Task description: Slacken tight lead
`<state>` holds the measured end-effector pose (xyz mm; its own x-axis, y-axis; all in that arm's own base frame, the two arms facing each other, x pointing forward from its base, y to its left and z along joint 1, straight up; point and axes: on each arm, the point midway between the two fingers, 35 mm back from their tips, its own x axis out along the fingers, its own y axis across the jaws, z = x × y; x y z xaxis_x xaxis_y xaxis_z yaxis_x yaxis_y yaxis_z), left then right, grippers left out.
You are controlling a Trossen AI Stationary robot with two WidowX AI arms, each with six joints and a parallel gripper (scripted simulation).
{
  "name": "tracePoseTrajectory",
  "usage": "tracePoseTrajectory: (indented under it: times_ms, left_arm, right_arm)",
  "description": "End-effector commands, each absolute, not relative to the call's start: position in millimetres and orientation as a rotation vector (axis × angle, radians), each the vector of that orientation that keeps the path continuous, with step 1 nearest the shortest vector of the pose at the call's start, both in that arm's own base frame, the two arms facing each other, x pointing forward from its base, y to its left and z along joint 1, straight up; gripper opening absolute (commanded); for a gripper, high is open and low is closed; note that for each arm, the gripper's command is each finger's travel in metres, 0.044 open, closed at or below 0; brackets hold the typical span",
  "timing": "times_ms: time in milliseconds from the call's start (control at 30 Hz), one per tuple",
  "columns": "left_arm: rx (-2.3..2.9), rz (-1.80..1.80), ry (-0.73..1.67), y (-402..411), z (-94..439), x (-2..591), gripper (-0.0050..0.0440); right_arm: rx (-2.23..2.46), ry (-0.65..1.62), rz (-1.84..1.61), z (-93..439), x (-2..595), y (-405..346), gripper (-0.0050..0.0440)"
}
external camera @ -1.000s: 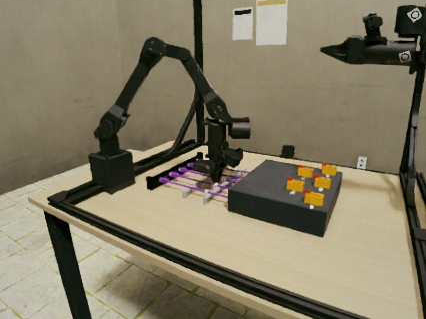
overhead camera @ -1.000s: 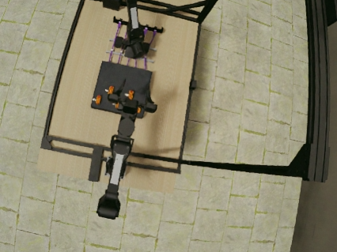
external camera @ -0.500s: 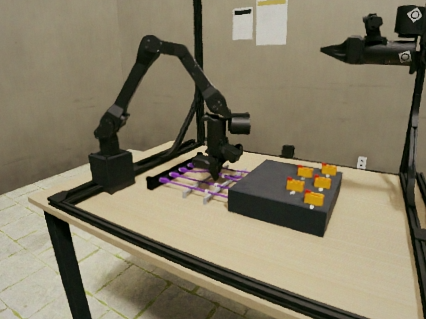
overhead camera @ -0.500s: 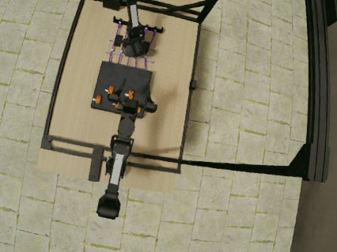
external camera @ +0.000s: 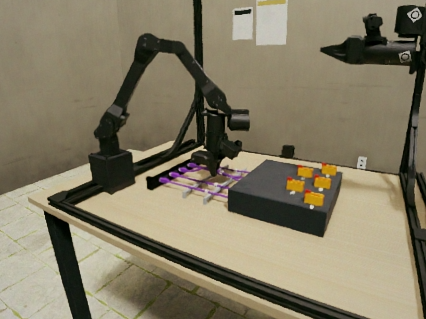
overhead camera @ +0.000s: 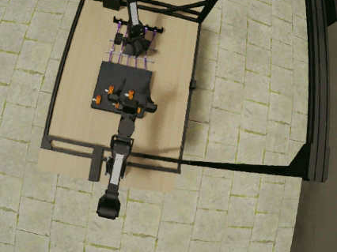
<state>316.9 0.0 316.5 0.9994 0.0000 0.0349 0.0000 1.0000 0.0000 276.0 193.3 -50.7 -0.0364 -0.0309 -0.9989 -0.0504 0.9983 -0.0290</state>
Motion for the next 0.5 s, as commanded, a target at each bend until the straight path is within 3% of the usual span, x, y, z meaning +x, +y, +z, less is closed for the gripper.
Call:
tracePoseTrajectory:
  times_ms: [0,467]
  left_arm:
    - [0.000,0.000,-0.050,0,323,316,0.0440]
    - [0.000,0.000,-0.050,0,323,316,0.0440]
  right_arm:
    - [-0.041,1.565,0.037,-36,286,200,-0.0050]
    - [-0.050,1.583,0.029,-22,281,197,-0.0050]
